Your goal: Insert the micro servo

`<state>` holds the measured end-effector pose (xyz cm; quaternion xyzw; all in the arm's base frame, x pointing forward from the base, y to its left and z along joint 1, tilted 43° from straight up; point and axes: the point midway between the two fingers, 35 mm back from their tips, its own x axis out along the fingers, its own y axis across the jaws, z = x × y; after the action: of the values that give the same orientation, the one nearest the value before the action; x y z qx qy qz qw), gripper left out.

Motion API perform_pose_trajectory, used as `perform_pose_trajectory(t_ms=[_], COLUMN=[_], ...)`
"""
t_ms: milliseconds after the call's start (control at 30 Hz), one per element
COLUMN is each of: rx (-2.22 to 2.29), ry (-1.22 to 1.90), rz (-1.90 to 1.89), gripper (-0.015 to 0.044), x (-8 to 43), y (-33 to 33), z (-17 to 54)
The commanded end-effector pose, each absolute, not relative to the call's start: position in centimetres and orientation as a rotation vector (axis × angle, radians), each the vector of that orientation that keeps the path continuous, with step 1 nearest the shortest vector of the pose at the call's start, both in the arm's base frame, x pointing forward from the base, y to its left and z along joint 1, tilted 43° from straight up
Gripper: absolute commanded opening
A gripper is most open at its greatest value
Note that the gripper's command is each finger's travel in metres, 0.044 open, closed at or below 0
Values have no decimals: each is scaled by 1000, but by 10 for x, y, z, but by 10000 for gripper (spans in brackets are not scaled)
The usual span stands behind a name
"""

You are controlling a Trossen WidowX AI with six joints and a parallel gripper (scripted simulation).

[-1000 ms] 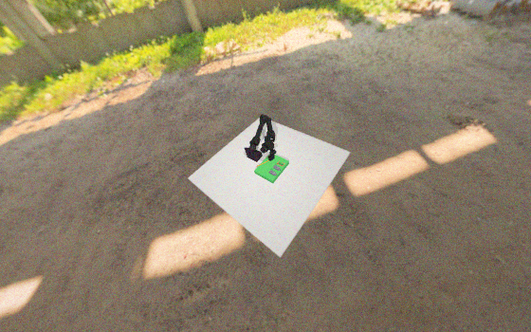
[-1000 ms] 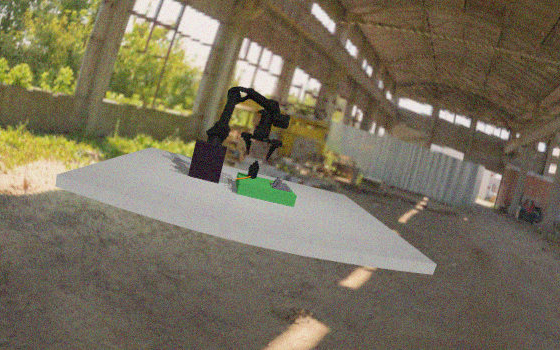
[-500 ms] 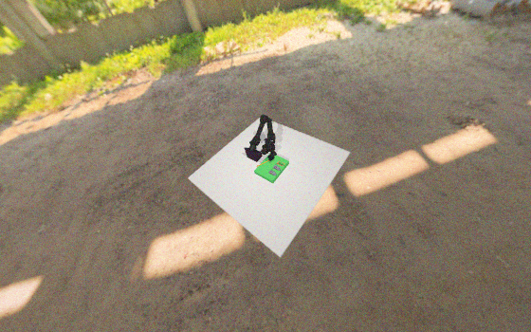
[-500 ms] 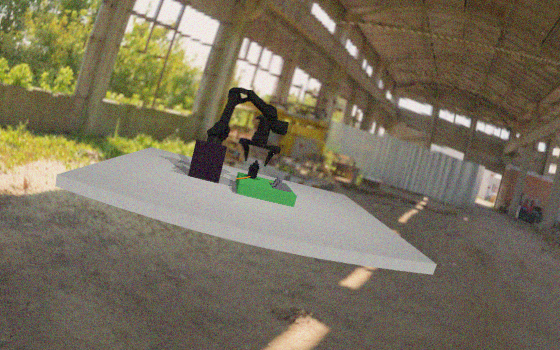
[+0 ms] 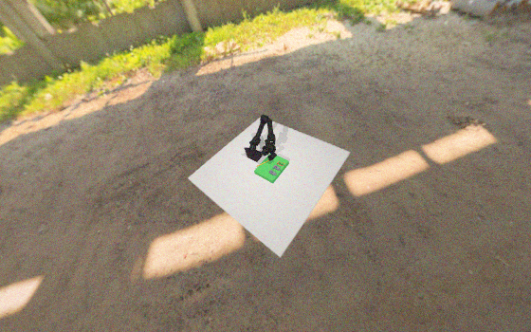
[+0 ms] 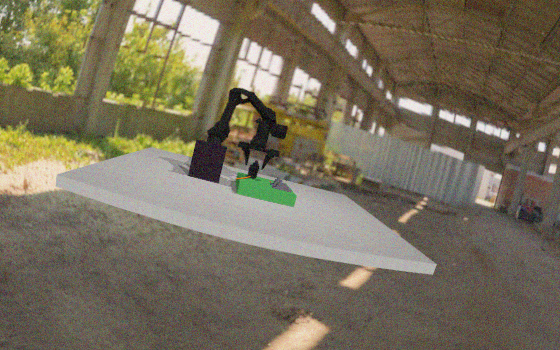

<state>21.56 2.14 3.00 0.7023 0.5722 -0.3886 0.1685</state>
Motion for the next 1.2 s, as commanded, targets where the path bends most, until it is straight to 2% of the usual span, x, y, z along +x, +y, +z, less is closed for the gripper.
perform_pose_trajectory(t_ms=[0,167,433,567,1167], rx=[2003,2003,2003,2003,2002], ry=[1634,1634,1634,1633,1633], rz=[-1112,-1112,-1112,-1112,-1114], gripper=[282,151,98,0,0], x=[213,213,213,214,205], y=[23,23,23,17,4], z=[28,28,28,34,51])
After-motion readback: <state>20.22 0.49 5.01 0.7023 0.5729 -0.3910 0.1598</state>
